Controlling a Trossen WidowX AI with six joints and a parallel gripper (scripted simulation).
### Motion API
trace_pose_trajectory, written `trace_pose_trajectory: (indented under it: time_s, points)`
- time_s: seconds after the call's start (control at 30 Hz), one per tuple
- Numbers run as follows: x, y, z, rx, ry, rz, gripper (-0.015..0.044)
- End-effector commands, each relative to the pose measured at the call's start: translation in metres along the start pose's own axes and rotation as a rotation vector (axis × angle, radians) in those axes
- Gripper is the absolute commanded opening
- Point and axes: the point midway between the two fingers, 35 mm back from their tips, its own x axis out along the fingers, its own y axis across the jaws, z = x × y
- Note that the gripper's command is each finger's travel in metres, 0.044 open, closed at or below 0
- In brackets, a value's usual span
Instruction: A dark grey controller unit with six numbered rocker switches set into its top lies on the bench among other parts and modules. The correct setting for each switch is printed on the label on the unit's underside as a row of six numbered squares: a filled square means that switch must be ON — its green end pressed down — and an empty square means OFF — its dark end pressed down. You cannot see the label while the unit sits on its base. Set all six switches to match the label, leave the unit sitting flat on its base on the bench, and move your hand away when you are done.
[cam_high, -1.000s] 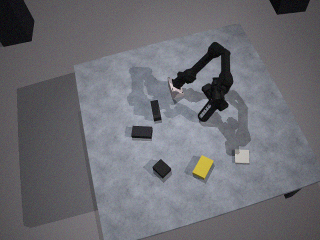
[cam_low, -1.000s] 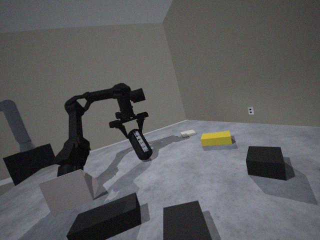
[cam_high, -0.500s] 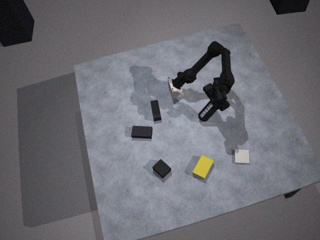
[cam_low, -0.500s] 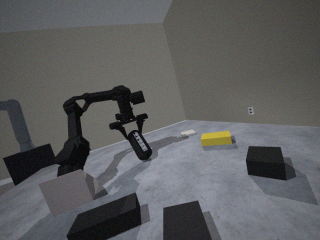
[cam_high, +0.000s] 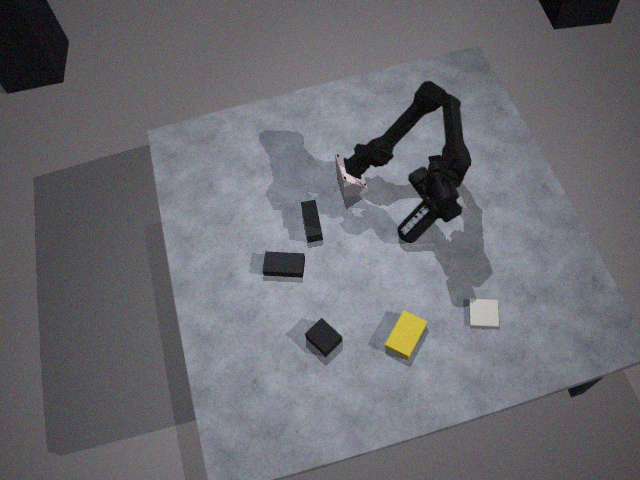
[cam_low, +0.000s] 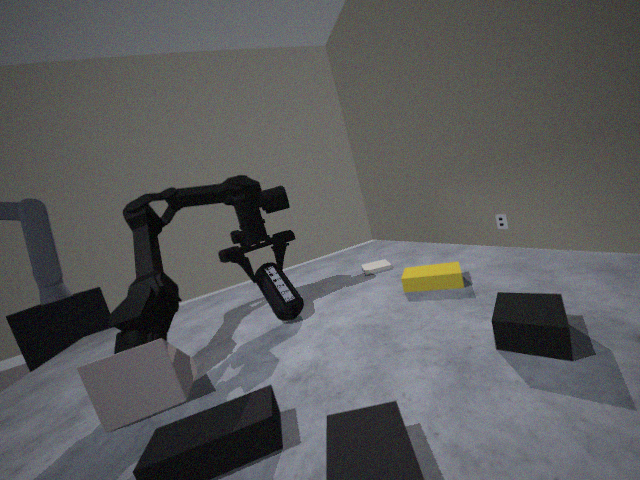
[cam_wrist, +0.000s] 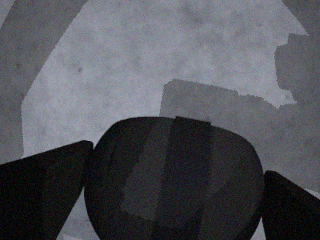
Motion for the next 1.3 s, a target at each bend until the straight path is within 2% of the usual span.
trace_pose_trajectory:
  time_s: [0.0,1.27]
  points:
    - [0.004,0.002,-0.001,0.009,0.006,0.006,0.0338]
    - [0.028,0.002,0.018,0.009,0.004,0.005,0.0338]
